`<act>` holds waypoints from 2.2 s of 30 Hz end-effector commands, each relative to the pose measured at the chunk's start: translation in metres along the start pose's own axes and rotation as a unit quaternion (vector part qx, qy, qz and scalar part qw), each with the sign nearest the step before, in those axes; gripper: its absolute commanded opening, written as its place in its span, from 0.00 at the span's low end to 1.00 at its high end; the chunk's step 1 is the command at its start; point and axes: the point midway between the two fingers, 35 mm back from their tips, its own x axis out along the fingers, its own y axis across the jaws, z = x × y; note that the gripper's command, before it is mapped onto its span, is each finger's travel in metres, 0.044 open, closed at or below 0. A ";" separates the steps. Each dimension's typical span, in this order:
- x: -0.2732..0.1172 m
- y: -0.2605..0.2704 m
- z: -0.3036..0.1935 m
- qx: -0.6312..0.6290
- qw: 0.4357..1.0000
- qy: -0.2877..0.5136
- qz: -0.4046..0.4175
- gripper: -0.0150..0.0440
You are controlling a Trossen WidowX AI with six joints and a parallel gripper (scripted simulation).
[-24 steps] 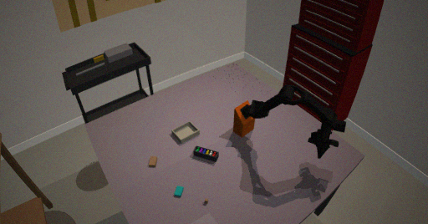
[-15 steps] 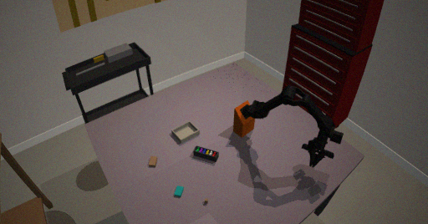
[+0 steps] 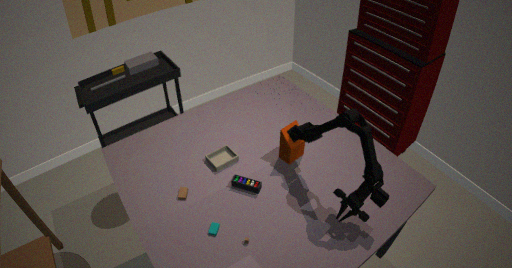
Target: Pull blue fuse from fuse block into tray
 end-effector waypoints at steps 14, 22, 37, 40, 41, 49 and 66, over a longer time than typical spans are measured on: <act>0.156 -0.197 0.106 -0.240 0.923 0.201 -0.226 0.37; 0.168 -0.310 0.134 -0.264 0.879 0.359 -0.170 0.37; 0.143 -0.417 0.143 -0.258 0.875 0.395 0.108 0.37; 0.140 -0.426 0.145 -0.249 0.881 0.377 0.141 0.37; 0.140 -0.426 0.145 -0.249 0.881 0.377 0.141 0.37; 0.141 -0.426 0.144 -0.249 0.881 0.377 0.141 0.37; 0.153 -0.425 0.132 -0.249 0.881 0.377 0.141 0.37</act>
